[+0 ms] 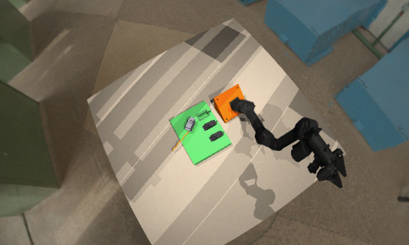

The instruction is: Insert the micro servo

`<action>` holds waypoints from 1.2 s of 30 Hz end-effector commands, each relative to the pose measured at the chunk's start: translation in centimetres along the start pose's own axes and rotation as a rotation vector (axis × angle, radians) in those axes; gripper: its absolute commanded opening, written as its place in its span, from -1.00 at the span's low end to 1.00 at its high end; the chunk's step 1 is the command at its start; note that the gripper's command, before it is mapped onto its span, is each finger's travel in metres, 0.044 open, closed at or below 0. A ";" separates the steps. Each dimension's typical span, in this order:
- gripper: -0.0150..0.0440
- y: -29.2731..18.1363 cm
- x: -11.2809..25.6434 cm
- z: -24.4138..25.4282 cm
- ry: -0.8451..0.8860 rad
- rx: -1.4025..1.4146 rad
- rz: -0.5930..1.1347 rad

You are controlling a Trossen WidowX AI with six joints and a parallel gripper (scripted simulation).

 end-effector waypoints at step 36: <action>1.00 -7.9 5.8 2.2 0.071 -0.153 0.427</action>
Point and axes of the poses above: the point midway between the two fingers, 35 mm back from their tips, its own x axis back along the fingers, its own z axis across the jaws, y = z × x, the point moved 6 cm from there along x, back along the fingers, and after that the axes turned 10 degrees about x, right-handed, at the moved point
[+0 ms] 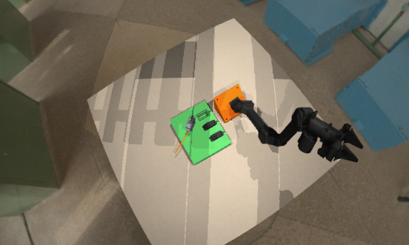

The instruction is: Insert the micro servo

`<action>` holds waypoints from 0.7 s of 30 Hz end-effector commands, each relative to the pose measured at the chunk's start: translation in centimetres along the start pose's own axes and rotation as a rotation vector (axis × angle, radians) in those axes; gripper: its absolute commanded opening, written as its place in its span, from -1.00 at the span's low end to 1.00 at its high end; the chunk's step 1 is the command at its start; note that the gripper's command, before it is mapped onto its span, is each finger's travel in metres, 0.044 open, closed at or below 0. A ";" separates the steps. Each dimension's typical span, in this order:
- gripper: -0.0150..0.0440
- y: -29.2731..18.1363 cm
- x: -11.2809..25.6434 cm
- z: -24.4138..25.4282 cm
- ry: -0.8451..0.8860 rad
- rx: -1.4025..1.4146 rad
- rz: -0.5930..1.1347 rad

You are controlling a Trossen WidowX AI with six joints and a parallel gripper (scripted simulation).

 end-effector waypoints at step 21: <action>1.00 -6.9 4.0 2.6 0.088 -0.120 0.326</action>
Point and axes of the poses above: the point midway between the two fingers, 35 mm back from their tips, its own x axis back along the fingers, its own z axis across the jaws, y = z × x, the point moved 6 cm from there along x, back along the fingers, and after that the axes turned 10 degrees about x, right-handed, at the moved point
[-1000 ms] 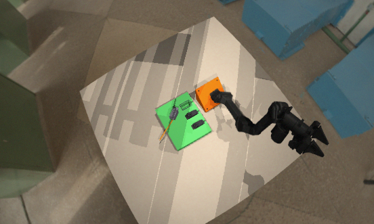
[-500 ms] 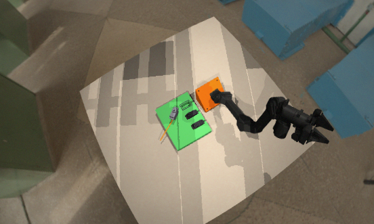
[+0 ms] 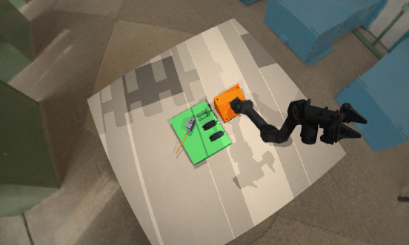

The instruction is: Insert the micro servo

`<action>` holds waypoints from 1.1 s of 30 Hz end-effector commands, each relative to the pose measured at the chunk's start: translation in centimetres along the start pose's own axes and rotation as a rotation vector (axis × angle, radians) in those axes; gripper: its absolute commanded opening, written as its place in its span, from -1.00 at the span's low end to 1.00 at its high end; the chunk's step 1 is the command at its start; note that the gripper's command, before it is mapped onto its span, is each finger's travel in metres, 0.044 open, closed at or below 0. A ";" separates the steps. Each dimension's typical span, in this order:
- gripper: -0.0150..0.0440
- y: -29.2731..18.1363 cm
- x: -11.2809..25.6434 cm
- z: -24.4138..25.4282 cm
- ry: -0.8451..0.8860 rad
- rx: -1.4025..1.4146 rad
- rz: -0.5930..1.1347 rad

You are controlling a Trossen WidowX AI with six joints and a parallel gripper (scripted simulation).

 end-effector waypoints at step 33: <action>1.00 -8.1 4.5 4.2 0.108 -0.185 0.377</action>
Point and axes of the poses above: the point midway between the two fingers, 35 mm back from their tips, its own x axis back along the fingers, its own z axis across the jaws, y = z × x, the point moved 6 cm from there along x, back along the fingers, and after that the axes turned 10 degrees about x, right-handed, at the moved point
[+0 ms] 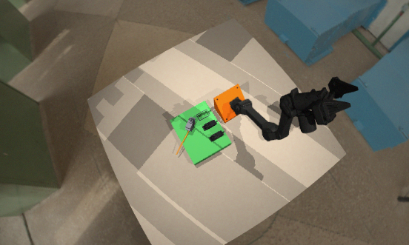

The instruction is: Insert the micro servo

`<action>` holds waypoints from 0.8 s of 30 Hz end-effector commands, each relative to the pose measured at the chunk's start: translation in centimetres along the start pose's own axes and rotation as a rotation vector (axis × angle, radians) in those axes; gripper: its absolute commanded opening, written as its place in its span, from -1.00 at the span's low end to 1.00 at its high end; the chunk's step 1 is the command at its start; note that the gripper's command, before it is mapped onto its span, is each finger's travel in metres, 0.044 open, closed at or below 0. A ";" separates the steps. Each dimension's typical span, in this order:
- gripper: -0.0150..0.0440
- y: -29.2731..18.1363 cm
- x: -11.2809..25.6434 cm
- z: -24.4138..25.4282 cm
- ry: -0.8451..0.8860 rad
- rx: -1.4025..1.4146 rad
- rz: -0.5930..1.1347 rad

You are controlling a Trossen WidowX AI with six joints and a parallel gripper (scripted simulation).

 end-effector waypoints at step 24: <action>1.00 -10.1 4.2 4.9 0.126 -0.211 0.429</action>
Point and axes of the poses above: the point midway between the two fingers, 35 mm back from their tips, its own x axis back along the fingers, its own z axis across the jaws, y = z × x, the point moved 6 cm from there along x, back along the fingers, and after that the axes turned 10 degrees about x, right-handed, at the moved point
